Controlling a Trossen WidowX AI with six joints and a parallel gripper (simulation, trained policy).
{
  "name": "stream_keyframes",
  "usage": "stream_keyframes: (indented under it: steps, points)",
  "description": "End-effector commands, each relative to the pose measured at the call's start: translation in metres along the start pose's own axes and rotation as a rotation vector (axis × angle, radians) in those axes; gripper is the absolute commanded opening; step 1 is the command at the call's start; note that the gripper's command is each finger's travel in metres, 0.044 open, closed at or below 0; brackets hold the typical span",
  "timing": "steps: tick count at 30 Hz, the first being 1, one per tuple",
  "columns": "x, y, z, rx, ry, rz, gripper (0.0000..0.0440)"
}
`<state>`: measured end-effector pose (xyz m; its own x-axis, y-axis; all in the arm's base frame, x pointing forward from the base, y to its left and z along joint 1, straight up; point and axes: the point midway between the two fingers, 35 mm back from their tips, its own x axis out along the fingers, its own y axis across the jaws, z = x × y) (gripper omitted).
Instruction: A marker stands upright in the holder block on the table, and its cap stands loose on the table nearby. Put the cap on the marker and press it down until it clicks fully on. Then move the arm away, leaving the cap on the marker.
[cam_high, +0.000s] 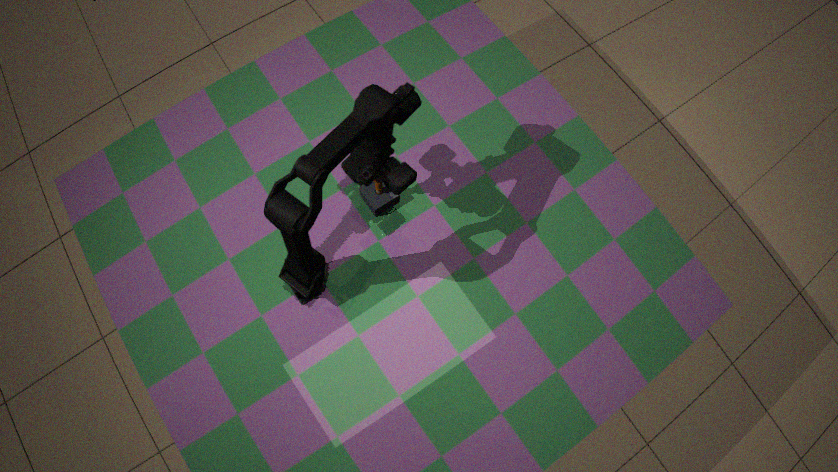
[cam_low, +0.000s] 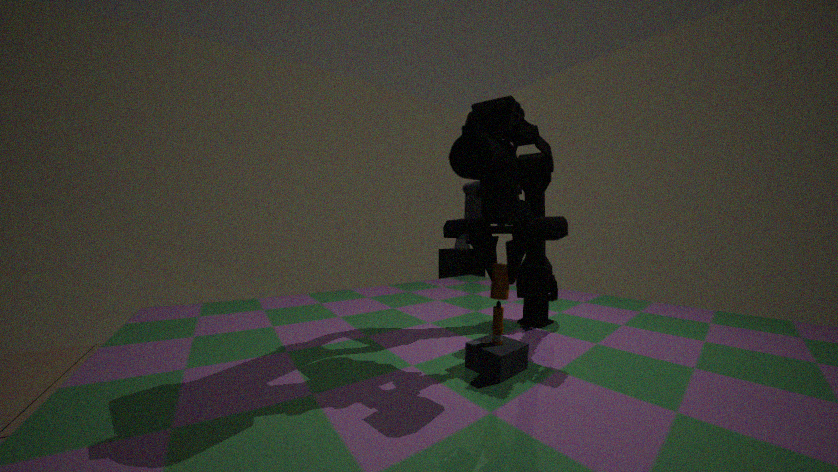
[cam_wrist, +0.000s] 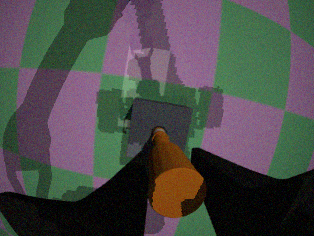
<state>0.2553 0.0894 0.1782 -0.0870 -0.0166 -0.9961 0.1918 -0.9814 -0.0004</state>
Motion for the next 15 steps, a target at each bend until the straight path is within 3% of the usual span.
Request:
stream_keyframes:
  steps: [1, 15]
  points:
    - [0.007, -0.001, 0.001, 0.001, -0.019, -0.003, 0.0]
    - [0.038, 0.0, 0.0, -0.03, -0.062, -0.022, 0.0]
